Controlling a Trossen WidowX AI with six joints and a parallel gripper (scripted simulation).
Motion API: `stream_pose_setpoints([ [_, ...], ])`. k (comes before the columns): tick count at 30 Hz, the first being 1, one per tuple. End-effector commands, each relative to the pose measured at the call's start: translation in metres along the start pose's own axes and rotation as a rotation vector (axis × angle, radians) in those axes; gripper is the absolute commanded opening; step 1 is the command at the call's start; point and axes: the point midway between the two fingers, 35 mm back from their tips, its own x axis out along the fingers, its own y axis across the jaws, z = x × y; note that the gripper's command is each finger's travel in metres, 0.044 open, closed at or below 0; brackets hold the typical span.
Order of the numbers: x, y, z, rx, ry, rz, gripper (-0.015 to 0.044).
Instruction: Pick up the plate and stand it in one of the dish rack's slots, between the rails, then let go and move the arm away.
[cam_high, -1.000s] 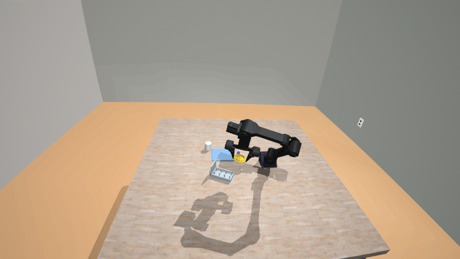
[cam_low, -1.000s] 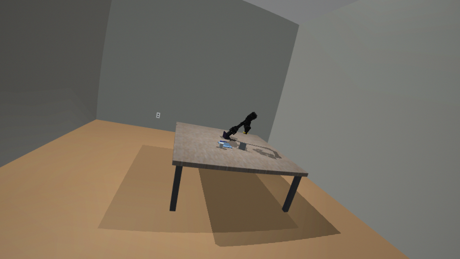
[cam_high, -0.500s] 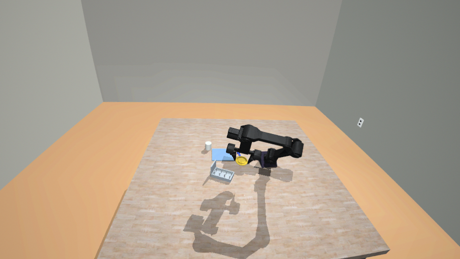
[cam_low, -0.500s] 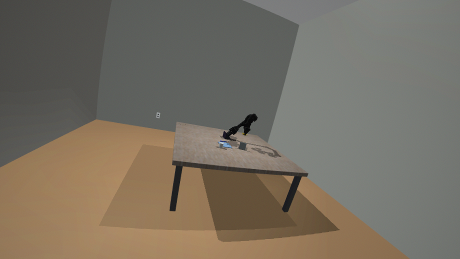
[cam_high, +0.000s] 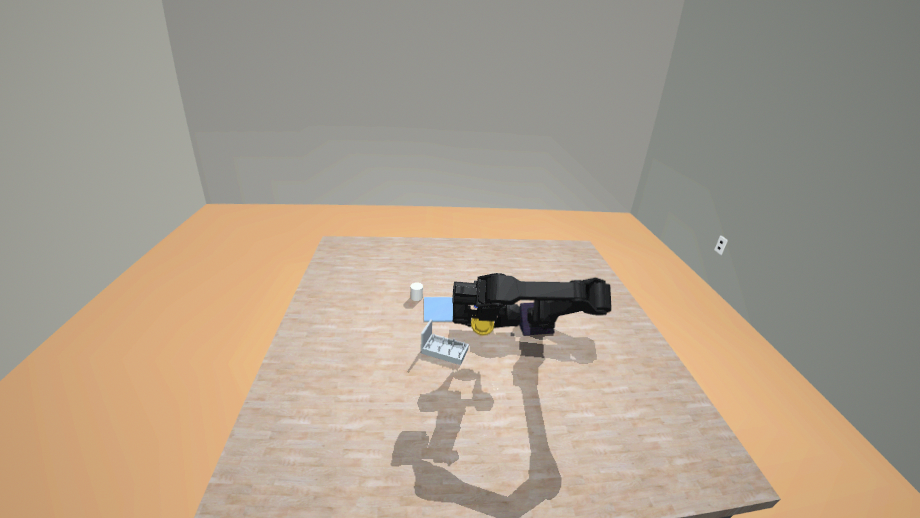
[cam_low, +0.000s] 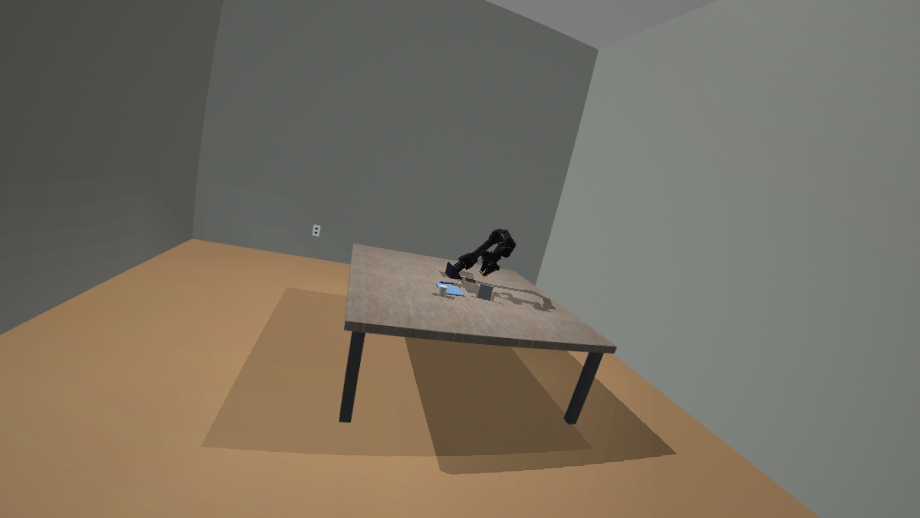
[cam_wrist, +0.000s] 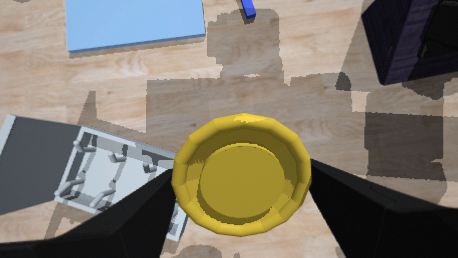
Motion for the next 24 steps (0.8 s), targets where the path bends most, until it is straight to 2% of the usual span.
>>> stream_pose_setpoints([
  [1, 0.008, 0.001, 0.002, -0.052, -0.076, 0.021, 0.0],
  [24, 0.043, 0.01, 0.002, -0.358, -0.485, 0.196, 0.0],
])
